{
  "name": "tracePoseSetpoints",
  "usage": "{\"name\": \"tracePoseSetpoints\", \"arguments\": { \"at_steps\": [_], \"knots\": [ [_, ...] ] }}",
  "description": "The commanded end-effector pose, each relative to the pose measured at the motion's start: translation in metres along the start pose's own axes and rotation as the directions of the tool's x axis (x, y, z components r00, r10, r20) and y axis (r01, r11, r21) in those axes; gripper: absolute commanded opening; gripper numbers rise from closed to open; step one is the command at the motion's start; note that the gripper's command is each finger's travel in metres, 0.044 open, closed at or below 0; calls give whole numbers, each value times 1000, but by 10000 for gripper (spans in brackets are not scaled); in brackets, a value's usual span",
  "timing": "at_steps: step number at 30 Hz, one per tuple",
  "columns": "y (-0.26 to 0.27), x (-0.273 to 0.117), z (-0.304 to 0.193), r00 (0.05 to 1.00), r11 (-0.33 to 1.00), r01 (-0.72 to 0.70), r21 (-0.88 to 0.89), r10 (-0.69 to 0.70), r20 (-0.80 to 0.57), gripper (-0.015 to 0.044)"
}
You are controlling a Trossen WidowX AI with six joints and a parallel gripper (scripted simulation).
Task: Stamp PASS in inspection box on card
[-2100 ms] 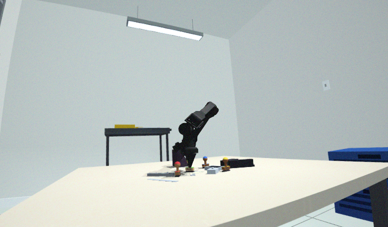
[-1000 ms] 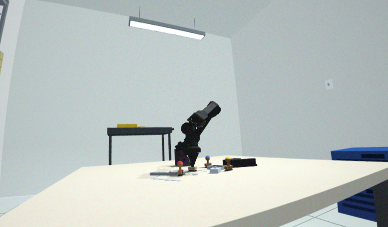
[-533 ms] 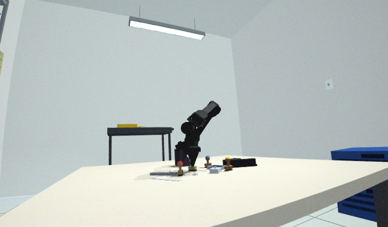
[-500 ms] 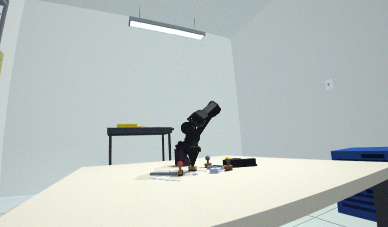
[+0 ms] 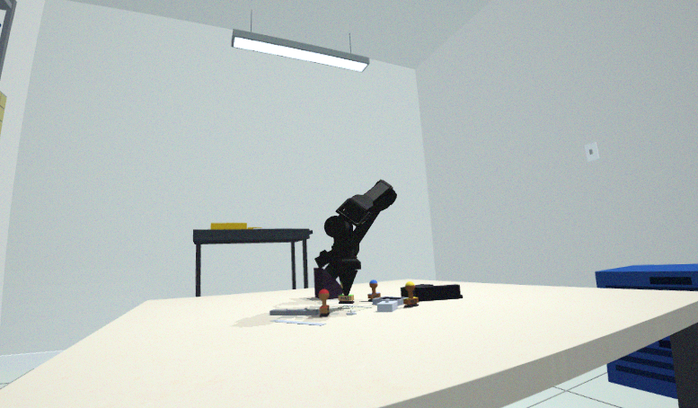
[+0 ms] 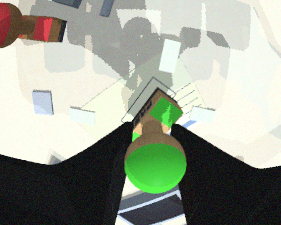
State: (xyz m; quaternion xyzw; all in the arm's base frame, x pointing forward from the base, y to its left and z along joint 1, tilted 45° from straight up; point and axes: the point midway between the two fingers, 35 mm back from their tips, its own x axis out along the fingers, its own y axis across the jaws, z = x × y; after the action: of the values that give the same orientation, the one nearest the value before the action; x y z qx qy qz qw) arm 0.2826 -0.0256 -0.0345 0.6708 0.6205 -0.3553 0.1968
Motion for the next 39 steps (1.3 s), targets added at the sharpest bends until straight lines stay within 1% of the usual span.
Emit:
{"name": "tracePoseSetpoints", "arguments": {
  "at_steps": [1, 33, 35, 39],
  "knots": [
    [2, -9, 1, 1000, 1000, -8, -4, 8, 4, 0],
    [0, -57, 2, 1000, 1000, -8, -4, 8, 5, 0],
    [3, -58, -2, 1000, 1000, -8, -3, 8, 7, 0],
    [17, -61, -27, 1000, 1000, -12, -2, 12, 16, 0]
  ]
}}
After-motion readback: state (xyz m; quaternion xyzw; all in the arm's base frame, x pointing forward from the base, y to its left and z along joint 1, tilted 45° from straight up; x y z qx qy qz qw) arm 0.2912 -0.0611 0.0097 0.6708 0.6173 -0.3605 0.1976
